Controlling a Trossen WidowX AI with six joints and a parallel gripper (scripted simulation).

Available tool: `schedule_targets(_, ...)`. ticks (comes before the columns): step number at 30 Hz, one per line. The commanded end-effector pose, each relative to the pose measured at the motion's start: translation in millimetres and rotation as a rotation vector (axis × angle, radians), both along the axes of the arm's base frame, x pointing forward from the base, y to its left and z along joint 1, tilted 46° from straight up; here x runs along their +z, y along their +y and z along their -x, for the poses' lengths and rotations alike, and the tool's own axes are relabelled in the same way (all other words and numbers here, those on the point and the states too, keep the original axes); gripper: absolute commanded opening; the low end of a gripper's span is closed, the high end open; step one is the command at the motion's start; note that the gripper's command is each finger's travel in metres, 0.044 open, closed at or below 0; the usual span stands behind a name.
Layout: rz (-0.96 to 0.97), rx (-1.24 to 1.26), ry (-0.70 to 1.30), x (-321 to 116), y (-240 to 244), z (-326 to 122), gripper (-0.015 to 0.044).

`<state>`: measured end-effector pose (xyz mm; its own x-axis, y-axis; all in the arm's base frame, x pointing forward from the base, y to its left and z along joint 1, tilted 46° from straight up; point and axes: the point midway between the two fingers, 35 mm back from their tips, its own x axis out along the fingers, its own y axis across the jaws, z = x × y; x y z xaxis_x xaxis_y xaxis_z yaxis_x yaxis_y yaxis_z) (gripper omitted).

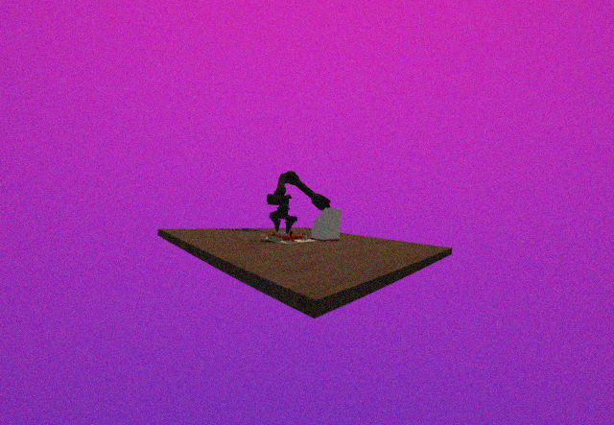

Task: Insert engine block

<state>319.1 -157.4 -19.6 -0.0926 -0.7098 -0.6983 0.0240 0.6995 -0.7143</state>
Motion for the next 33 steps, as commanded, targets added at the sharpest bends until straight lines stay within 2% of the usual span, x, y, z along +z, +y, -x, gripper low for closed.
schedule_targets(1, 0.001, 0.0, 0.0, 0, 0, 0, 0.044)
schedule_targets(16, 0.005, 0.004, 0.004, 10, 10, 1, 0.044)
schedule_targets(33, 0.005, 0.004, 0.004, 10, 10, 1, 0.0)
